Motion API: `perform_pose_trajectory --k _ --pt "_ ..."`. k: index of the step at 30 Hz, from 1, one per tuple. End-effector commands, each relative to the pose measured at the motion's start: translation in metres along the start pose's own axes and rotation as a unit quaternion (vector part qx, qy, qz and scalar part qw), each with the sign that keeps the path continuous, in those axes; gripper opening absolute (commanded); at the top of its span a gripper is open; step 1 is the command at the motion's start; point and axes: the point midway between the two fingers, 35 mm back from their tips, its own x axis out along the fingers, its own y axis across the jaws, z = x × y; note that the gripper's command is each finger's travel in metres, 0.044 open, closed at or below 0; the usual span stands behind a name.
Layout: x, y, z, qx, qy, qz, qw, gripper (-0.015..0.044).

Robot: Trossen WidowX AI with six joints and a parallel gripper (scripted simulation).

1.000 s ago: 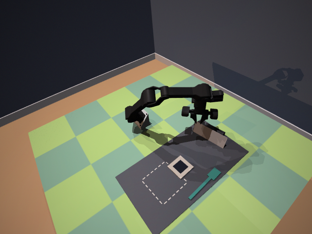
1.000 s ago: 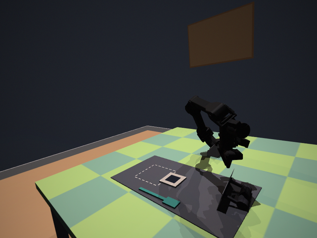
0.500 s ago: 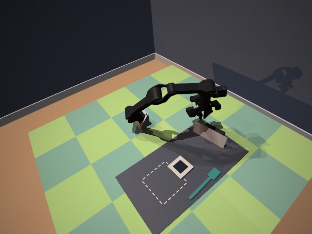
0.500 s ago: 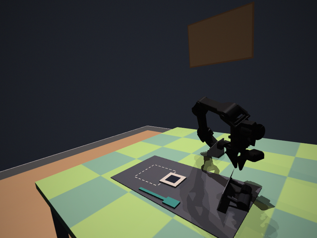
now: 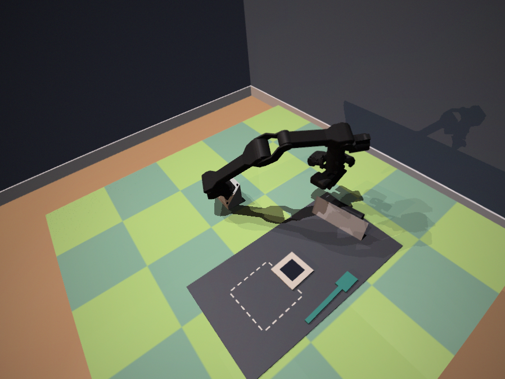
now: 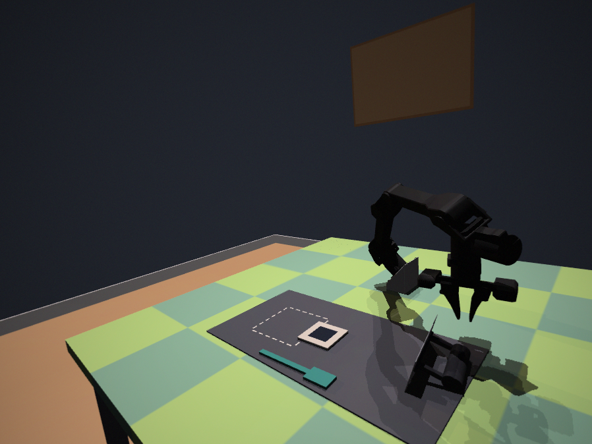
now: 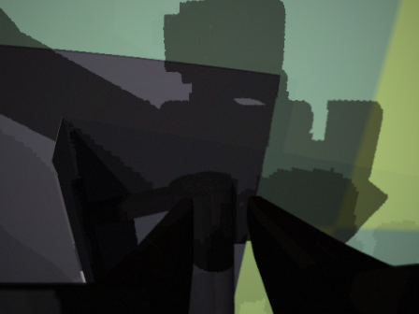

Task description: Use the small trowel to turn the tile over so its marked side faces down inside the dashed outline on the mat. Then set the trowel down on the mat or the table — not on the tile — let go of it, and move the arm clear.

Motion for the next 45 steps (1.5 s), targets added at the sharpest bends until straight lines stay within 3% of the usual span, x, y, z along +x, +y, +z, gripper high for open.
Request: perform_pose_trajectory --k 1,45 --pt "0.001 -0.003 0.002 -0.024 -0.003 0.0 1.0 0.01" --pt "0.022 0.05 -0.003 -0.03 -0.003 0.002 1.0 0.01"
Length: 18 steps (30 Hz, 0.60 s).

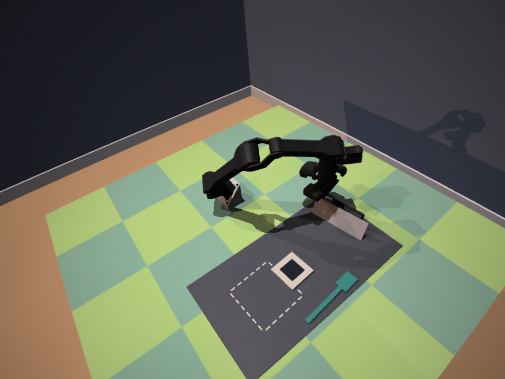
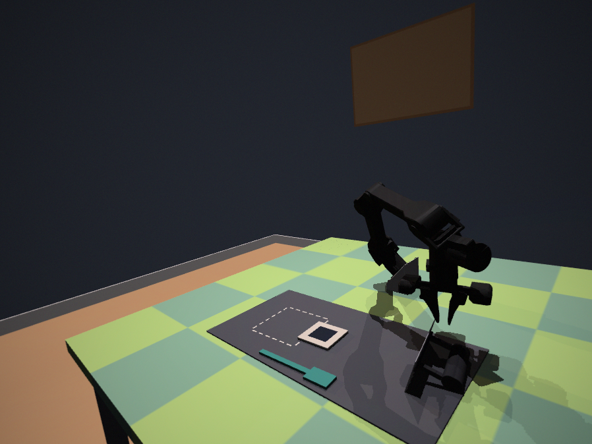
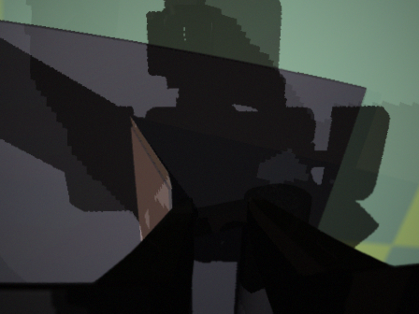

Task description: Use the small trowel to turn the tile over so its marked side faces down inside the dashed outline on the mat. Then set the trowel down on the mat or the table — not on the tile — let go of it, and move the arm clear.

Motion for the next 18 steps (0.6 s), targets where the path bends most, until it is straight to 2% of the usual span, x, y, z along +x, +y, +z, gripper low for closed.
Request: perform_pose_trajectory --k 1,18 --pt "0.003 0.008 0.0 -0.001 -0.001 0.003 1.0 0.01" --pt "0.003 0.027 0.0 -0.001 -0.002 0.004 1.0 0.01"
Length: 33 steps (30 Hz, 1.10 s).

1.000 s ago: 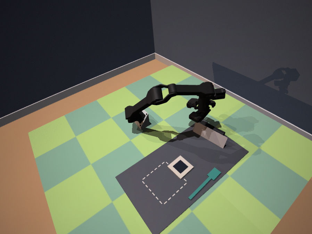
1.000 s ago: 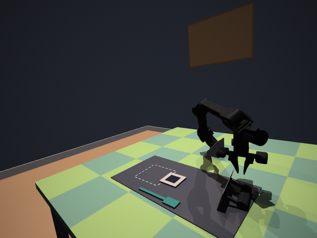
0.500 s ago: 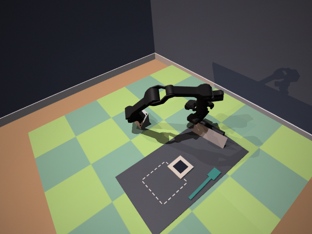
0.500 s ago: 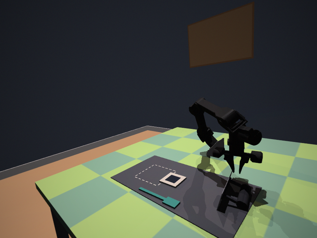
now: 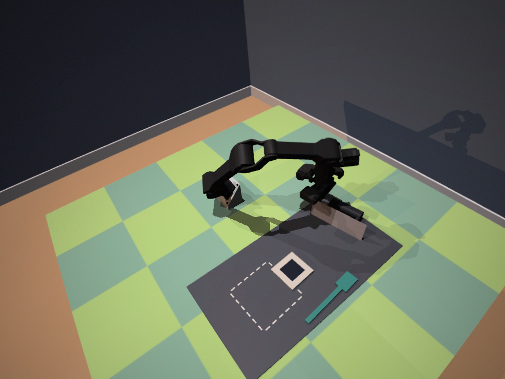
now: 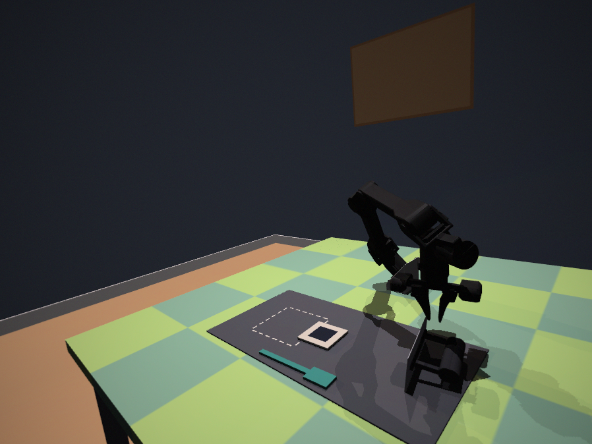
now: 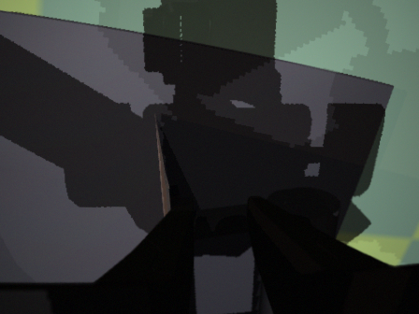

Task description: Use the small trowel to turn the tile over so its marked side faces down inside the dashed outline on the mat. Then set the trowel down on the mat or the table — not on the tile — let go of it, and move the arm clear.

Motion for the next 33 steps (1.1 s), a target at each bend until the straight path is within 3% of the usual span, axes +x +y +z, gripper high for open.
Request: perform_pose_trajectory --k 1,33 --pt "0.005 0.008 0.0 0.0 -0.005 0.005 1.0 0.01" --pt "0.005 0.053 0.0 -0.001 -0.005 0.006 1.0 0.01"
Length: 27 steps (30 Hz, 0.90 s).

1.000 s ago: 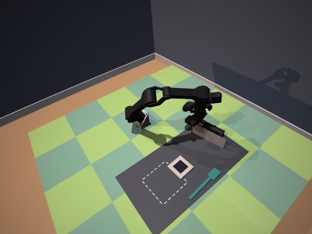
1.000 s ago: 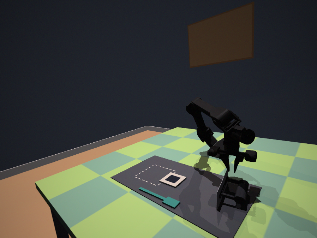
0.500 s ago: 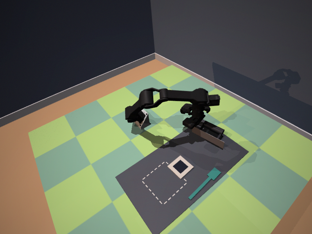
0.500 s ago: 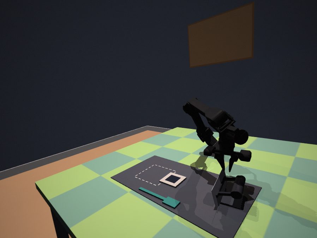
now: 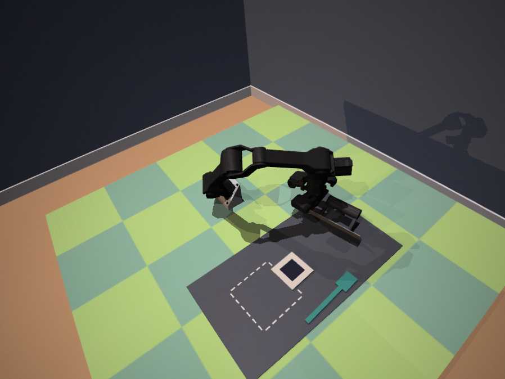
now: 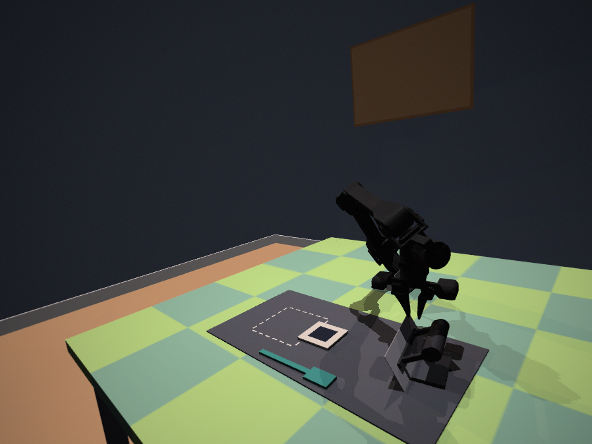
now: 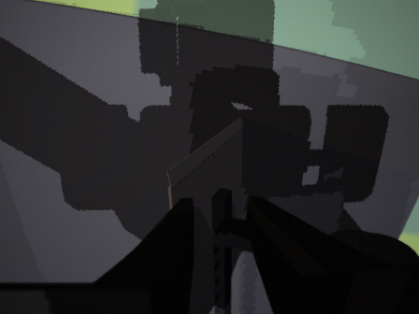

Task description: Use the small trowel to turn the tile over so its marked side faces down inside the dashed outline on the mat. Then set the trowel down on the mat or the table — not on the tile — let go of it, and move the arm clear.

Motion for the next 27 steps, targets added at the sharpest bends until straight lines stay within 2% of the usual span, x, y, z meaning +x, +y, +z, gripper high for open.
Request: perform_pose_trajectory --k 1,12,13,20,27 --pt "0.002 0.008 0.0 0.0 -0.001 0.002 1.0 0.01" --pt "0.0 0.015 0.0 0.0 0.0 0.0 1.0 0.01" --pt "0.0 0.015 0.0 0.0 -0.001 0.0 1.0 0.0074" --pt "0.0 0.015 0.0 0.0 -0.001 0.0 1.0 0.0027" --pt "0.0 0.015 0.0 0.0 -0.001 0.0 1.0 0.0"
